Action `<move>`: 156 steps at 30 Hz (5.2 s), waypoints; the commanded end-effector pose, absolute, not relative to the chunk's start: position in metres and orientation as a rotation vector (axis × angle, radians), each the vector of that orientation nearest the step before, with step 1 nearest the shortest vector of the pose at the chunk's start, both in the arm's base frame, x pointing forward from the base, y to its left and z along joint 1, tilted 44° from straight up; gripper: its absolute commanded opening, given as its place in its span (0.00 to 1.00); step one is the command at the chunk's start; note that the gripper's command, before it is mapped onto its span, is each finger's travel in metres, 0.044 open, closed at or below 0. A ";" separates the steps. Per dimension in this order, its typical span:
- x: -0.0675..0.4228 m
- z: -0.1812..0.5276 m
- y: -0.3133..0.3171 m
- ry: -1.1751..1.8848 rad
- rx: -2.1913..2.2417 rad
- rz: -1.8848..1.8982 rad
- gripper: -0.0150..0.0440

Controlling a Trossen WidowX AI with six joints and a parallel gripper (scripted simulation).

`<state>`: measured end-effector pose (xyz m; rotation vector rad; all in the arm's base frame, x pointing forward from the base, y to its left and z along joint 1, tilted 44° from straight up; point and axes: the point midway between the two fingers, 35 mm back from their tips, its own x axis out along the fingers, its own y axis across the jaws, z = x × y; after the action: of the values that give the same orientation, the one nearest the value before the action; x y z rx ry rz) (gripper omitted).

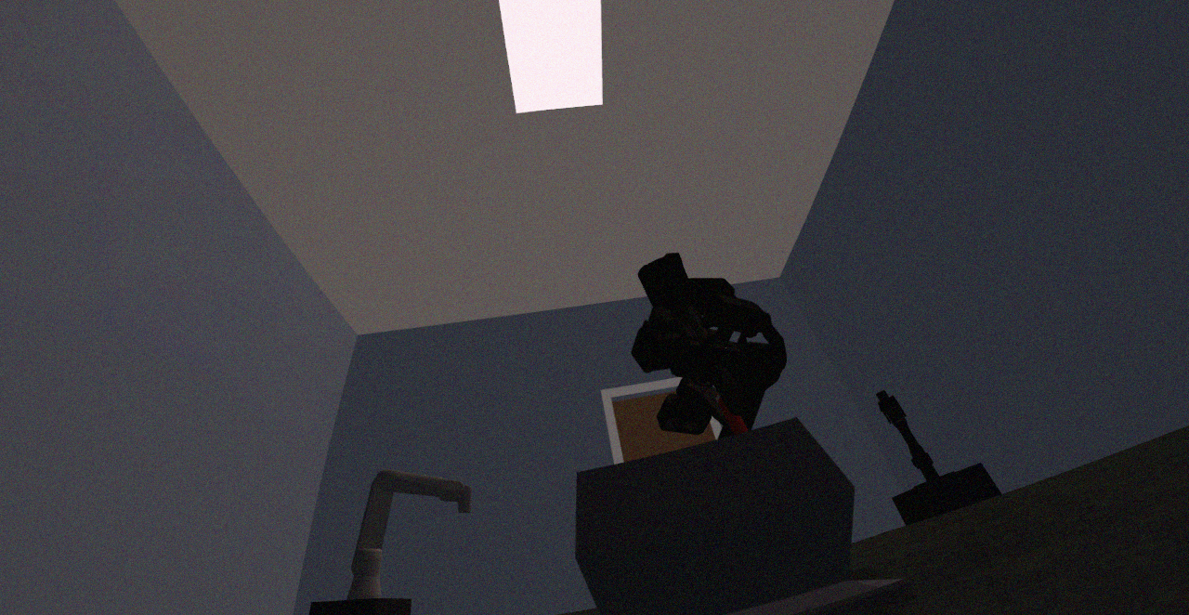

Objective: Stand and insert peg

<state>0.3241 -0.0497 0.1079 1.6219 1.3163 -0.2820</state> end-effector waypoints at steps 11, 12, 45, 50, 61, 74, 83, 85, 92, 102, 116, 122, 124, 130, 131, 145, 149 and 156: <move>0.341 0.094 -0.072 1.254 1.728 -0.340 0.25; 0.342 0.093 -0.073 1.249 1.735 -0.345 0.25; 0.376 0.058 -0.094 1.152 1.873 -0.419 0.25; 0.381 0.051 -0.091 1.147 1.879 -0.422 0.25; 0.393 0.037 -0.082 1.136 1.894 -0.425 0.25; 0.396 0.032 -0.079 1.136 1.884 -0.413 0.25; 0.403 0.026 -0.072 1.135 1.882 -0.411 0.25; 0.404 0.025 -0.071 1.135 1.882 -0.410 0.25; 0.407 0.019 -0.067 1.135 1.882 -0.410 0.25; 0.407 0.023 -0.068 1.132 1.878 -0.398 0.25; 0.407 0.020 -0.068 1.132 1.878 -0.398 0.25; 0.407 0.018 -0.067 1.132 1.878 -0.398 0.25; 0.408 0.018 -0.067 1.132 1.878 -0.398 0.25; 0.409 0.015 -0.066 1.132 1.878 -0.398 0.25; 0.409 0.015 -0.066 1.132 1.878 -0.398 0.25; 0.412 0.011 -0.064 1.132 1.878 -0.397 0.25; 0.413 0.009 -0.063 1.132 1.878 -0.397 0.25; 0.416 0.007 -0.061 1.132 1.878 -0.397 0.25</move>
<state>0.4147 -0.0613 0.0107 1.8755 1.1314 -0.3880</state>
